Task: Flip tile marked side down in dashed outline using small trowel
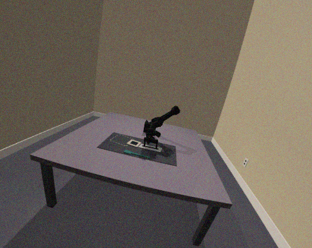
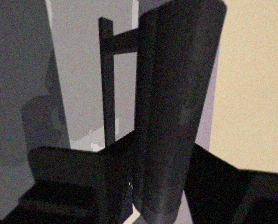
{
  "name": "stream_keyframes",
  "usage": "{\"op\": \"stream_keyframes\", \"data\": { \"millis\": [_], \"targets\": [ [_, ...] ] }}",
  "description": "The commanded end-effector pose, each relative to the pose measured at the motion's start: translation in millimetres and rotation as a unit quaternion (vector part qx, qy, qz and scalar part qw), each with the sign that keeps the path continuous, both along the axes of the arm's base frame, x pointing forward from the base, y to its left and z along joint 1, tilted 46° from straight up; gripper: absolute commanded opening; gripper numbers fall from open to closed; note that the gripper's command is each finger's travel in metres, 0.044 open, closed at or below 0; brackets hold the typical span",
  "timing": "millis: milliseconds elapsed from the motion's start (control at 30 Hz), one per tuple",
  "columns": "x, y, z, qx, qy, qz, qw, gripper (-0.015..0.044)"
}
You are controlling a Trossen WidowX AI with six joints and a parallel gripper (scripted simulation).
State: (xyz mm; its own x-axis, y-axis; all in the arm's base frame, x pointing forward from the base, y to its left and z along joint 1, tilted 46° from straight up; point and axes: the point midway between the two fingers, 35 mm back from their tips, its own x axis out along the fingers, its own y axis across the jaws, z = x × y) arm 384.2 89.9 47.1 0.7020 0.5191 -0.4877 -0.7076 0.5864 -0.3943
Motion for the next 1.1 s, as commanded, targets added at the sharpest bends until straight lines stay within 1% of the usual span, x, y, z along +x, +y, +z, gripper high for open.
{"op": "stream_keyframes", "data": {
  "millis": [0, 800, 1067],
  "targets": [
    [0, -6, -6, -0.002, 0.001, -0.002, 1.0, 0.0],
    [-4, -31, -30, -0.003, 0.001, -0.002, 1.0, 0.0],
    [-2, -40, -17, -0.052, 0.0, 0.004, 0.999, 0.0]
  ]
}}
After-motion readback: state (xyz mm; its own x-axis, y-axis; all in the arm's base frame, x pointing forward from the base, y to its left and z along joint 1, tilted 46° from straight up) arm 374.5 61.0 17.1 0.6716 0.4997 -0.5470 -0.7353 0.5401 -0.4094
